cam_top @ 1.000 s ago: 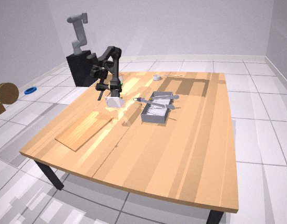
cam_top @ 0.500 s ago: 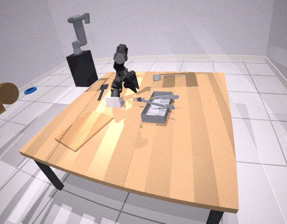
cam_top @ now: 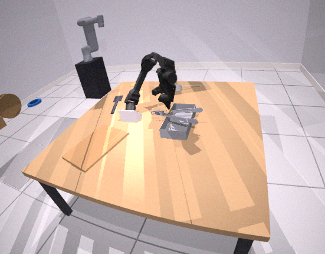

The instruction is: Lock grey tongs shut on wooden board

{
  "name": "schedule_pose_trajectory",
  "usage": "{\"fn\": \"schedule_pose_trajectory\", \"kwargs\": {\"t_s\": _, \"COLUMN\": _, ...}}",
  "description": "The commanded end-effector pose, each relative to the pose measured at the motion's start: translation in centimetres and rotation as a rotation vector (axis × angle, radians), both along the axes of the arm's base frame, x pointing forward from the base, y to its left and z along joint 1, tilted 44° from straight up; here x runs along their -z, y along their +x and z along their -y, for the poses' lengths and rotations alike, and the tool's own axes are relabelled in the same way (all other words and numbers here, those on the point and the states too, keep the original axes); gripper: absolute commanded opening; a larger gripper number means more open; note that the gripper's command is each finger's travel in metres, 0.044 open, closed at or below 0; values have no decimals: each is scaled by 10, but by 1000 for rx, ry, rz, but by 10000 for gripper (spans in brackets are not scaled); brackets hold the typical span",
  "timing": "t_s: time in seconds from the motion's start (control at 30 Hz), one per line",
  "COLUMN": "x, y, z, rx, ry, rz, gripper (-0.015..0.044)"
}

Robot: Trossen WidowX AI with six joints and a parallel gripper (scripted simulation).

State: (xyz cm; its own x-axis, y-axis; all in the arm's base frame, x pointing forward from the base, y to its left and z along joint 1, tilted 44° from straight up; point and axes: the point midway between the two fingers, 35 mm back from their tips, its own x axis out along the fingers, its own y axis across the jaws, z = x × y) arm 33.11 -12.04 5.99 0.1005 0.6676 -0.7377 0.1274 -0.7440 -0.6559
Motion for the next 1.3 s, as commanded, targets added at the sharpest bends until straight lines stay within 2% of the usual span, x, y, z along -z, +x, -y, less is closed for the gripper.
{"fn": "schedule_pose_trajectory", "kwargs": {"t_s": 0.0, "x": -8, "y": 2, "z": -22, "rx": 15, "ry": 27, "rz": -169, "gripper": 440}}
{"fn": "schedule_pose_trajectory", "kwargs": {"t_s": 0.6, "x": -4, "y": -7, "z": -22, "rx": 13, "ry": 28, "rz": -170, "gripper": 440}}
{"fn": "schedule_pose_trajectory", "kwargs": {"t_s": 1.27, "x": 20, "y": -3, "z": -43, "rx": 14, "ry": 26, "rz": -170, "gripper": 440}}
